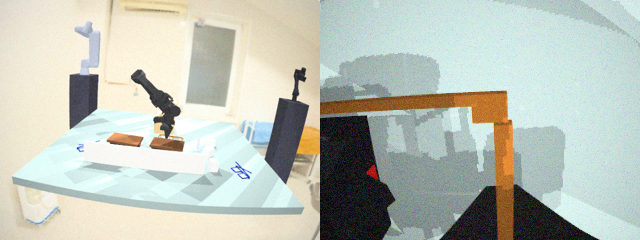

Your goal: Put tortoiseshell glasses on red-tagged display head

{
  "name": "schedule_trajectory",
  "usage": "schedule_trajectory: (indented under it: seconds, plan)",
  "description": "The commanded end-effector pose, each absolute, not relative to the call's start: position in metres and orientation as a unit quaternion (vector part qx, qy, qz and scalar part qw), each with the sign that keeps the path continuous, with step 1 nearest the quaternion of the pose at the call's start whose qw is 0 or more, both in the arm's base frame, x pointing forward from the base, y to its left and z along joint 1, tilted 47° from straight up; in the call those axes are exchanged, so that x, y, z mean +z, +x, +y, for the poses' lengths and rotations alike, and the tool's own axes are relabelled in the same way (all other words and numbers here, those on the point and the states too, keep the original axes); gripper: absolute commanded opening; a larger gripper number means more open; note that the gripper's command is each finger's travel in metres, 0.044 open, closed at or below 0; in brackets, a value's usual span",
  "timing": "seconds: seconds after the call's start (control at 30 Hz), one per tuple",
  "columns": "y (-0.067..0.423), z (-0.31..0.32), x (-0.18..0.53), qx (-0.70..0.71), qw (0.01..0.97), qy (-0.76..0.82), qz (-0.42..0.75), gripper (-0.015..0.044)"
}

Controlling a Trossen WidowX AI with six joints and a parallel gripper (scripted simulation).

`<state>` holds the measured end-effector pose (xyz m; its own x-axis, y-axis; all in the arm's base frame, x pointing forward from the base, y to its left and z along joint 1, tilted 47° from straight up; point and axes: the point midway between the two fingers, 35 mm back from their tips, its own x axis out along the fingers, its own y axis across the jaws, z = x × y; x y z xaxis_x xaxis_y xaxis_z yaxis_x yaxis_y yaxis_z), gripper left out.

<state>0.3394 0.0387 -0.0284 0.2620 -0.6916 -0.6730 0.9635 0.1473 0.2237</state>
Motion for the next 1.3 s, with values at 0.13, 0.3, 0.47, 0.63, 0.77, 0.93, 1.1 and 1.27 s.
schedule_trajectory:
  seconds: [0.13, 0.3, 0.47, 0.63, 0.77, 0.93, 1.1, 1.27]
  plan:
    - [0.352, 0.040, -0.026, -0.569, 0.729, 0.317, 0.211, 0.0000]
    - [0.359, 0.040, -0.024, -0.569, 0.729, 0.317, 0.211, 0.0000]
    - [0.366, 0.041, -0.023, -0.569, 0.729, 0.317, 0.211, 0.0000]
    - [0.374, 0.042, -0.021, -0.569, 0.729, 0.317, 0.211, 0.0000]
    - [0.380, 0.042, -0.021, -0.569, 0.729, 0.318, 0.211, 0.0000]
    - [0.387, 0.043, -0.020, -0.568, 0.729, 0.318, 0.210, 0.0000]
    - [0.394, 0.043, -0.018, -0.568, 0.729, 0.318, 0.210, 0.0000]
    - [0.399, 0.044, -0.017, -0.568, 0.729, 0.318, 0.210, 0.0000]
